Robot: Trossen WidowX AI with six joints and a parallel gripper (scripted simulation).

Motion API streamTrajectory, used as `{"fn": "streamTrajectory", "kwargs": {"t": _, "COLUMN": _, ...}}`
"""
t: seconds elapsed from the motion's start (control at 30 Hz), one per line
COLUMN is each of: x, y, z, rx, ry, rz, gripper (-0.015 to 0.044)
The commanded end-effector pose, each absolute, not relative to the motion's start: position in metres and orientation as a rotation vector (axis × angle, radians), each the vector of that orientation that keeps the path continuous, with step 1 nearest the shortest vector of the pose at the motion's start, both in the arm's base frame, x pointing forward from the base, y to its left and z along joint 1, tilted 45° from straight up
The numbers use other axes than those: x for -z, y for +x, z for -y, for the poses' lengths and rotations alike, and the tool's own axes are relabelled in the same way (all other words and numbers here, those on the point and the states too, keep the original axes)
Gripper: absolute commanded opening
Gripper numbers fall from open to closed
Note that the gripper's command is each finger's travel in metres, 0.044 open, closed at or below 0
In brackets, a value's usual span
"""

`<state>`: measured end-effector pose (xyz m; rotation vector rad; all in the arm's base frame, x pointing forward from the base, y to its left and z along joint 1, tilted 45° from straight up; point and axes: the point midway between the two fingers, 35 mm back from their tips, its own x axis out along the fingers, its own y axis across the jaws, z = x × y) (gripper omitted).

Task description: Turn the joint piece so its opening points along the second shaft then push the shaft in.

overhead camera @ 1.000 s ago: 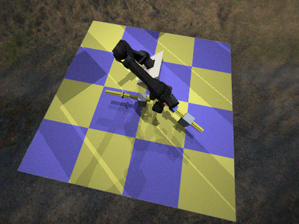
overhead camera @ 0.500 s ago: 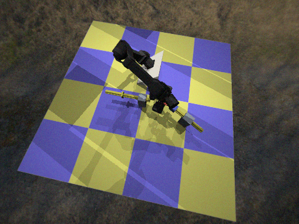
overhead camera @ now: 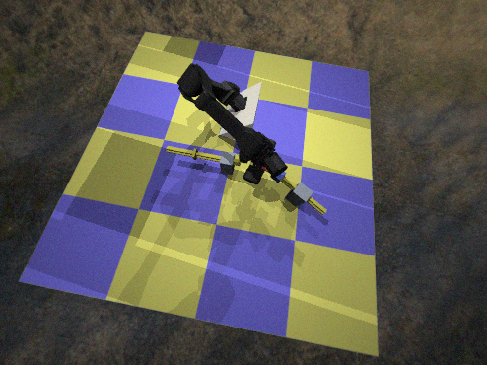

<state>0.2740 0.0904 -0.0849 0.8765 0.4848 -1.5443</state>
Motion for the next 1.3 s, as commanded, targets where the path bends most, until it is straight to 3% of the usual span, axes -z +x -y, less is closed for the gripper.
{"fn": "streamTrajectory", "kwargs": {"t": 0.0, "x": 0.085, "y": 0.2738, "z": -0.0894, "rx": 1.542, "ry": 0.872, "rz": -0.483, "gripper": 0.0182}}
{"fn": "streamTrajectory", "kwargs": {"t": 1.0, "x": 0.085, "y": 0.2738, "z": -0.0894, "rx": 1.542, "ry": 0.872, "rz": -0.483, "gripper": 0.0182}}
{"fn": "streamTrajectory", "kwargs": {"t": 1.07, "x": 0.0849, "y": 0.274, "z": -0.0904, "rx": 1.544, "ry": 0.877, "rz": -0.485, "gripper": 0.0147}}
{"fn": "streamTrajectory", "kwargs": {"t": 1.23, "x": 0.0849, "y": 0.274, "z": -0.0904, "rx": 1.544, "ry": 0.877, "rz": -0.485, "gripper": 0.0147}}
{"fn": "streamTrajectory", "kwargs": {"t": 1.27, "x": 0.0849, "y": 0.274, "z": -0.0904, "rx": 1.544, "ry": 0.877, "rz": -0.485, "gripper": 0.0121}}
